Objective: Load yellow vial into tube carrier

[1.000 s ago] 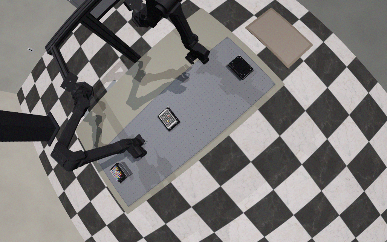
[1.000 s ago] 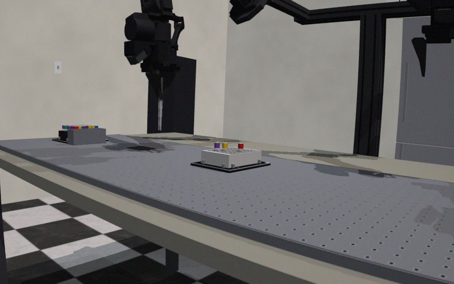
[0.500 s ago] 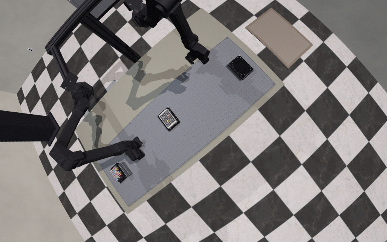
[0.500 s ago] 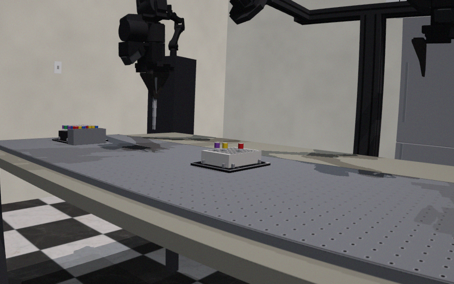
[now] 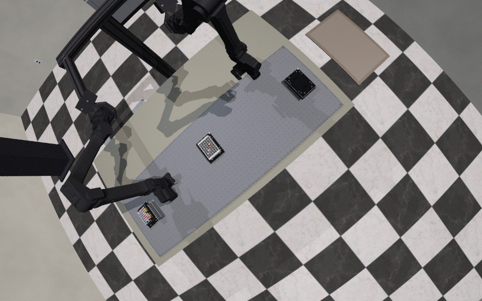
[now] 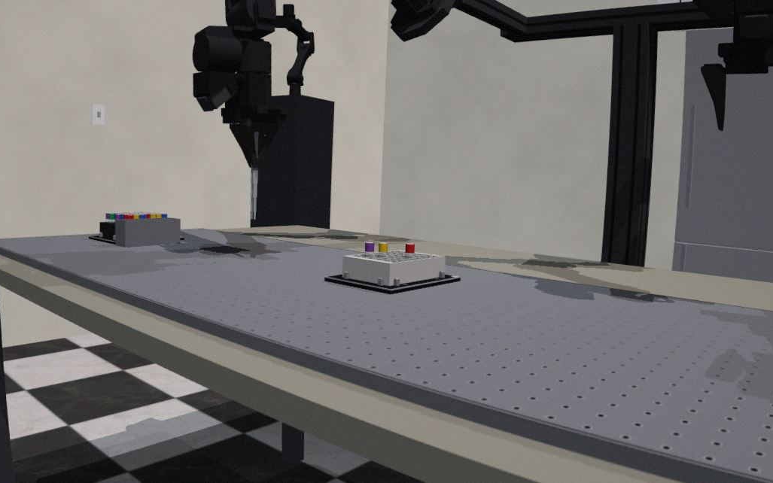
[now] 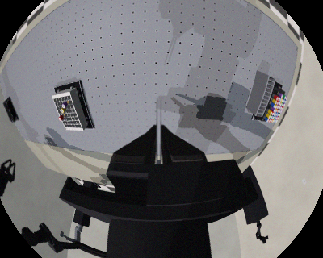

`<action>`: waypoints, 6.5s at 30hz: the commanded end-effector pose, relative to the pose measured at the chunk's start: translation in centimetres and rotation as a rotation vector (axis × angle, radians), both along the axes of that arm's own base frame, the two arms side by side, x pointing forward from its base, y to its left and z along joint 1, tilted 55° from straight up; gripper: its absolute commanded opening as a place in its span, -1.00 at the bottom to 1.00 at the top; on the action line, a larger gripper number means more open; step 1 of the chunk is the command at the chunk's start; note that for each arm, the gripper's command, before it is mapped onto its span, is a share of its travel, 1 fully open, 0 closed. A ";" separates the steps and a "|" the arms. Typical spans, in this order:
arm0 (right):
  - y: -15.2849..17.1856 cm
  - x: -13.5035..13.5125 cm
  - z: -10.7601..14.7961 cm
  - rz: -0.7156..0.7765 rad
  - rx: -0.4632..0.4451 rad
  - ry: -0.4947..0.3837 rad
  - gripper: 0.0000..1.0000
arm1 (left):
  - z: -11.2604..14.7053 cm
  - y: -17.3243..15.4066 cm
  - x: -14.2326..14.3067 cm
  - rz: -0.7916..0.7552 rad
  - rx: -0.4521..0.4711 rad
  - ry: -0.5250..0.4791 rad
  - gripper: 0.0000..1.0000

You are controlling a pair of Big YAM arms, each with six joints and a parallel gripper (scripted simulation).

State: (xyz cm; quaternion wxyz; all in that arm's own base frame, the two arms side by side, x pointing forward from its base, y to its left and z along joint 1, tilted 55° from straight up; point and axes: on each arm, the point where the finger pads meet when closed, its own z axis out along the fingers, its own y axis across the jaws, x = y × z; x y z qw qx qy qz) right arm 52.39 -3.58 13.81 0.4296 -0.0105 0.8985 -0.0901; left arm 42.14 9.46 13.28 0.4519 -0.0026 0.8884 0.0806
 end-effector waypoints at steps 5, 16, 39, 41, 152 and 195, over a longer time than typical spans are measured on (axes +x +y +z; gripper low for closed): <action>-1.4 -0.1 2.0 0.002 -0.018 -0.023 -0.86 | 1.7 0.3 0.3 -0.002 0.023 -0.048 1.00; -3.2 -0.2 2.5 0.002 -0.020 -0.025 -0.86 | 1.7 0.3 0.3 -0.002 0.023 -0.048 1.00; -6.2 -0.3 3.4 0.002 -0.022 -0.025 -0.86 | 1.7 0.3 0.3 -0.002 0.023 -0.048 1.00; -6.6 -0.3 3.5 0.002 -0.022 -0.027 -0.86 | 1.7 0.3 0.3 -0.002 0.023 -0.048 1.00; -23.0 -0.5 6.3 -0.005 -0.018 0.005 -0.85 | 1.7 0.3 0.3 -0.002 0.023 -0.048 1.00; -29.3 -0.7 7.4 -0.007 -0.015 0.009 -0.85 | 1.7 0.3 0.3 -0.002 0.023 -0.048 1.00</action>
